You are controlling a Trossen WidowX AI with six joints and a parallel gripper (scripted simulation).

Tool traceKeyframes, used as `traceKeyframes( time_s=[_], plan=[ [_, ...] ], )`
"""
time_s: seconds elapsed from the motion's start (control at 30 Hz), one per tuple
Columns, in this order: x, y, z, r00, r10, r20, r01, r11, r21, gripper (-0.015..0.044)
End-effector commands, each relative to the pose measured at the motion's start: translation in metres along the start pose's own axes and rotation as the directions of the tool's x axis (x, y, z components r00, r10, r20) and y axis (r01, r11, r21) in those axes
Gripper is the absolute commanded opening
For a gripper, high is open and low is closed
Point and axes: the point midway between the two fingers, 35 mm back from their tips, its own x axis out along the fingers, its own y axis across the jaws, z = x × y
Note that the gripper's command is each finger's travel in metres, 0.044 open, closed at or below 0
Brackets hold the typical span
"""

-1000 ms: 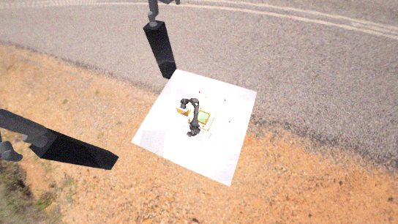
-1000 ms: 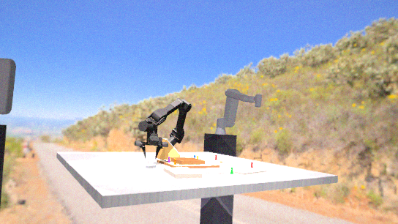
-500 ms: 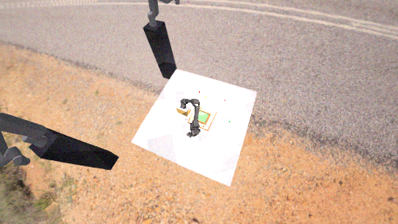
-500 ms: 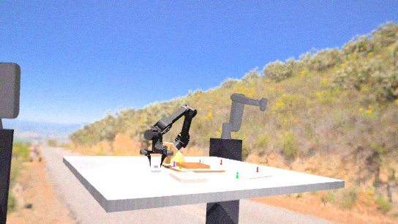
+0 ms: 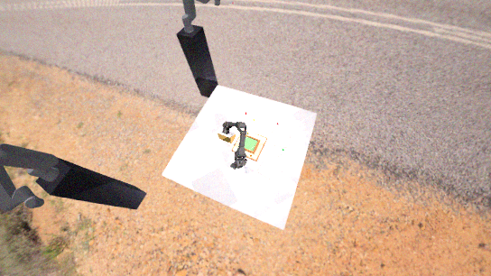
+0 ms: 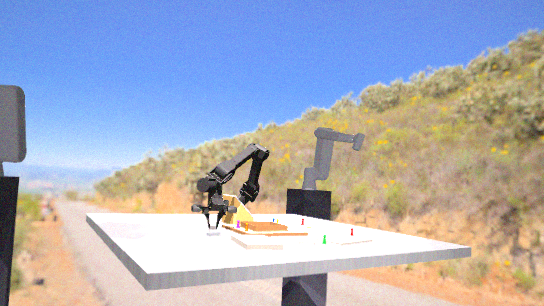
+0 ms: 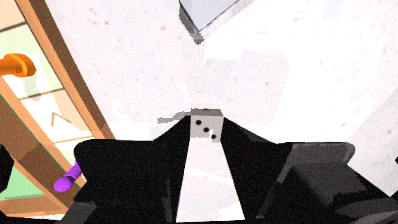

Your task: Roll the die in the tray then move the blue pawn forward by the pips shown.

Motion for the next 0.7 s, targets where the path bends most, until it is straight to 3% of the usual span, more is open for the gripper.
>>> traceKeyframes(
  time_s=[0.0, 0.53, 0.67],
  plan=[
    [-0.009, -0.001, 0.002, 1.000, 0.003, 0.002, -0.003, 1.000, 0.005, 0.0000],
    [-0.118, -0.003, 0.003, 1.000, -0.001, 0.001, 0.001, 1.000, 0.006, 0.0000],
    [-0.123, -0.002, 0.002, 1.000, -0.001, 0.001, 0.001, 1.000, 0.006, 0.0000]
  ],
)
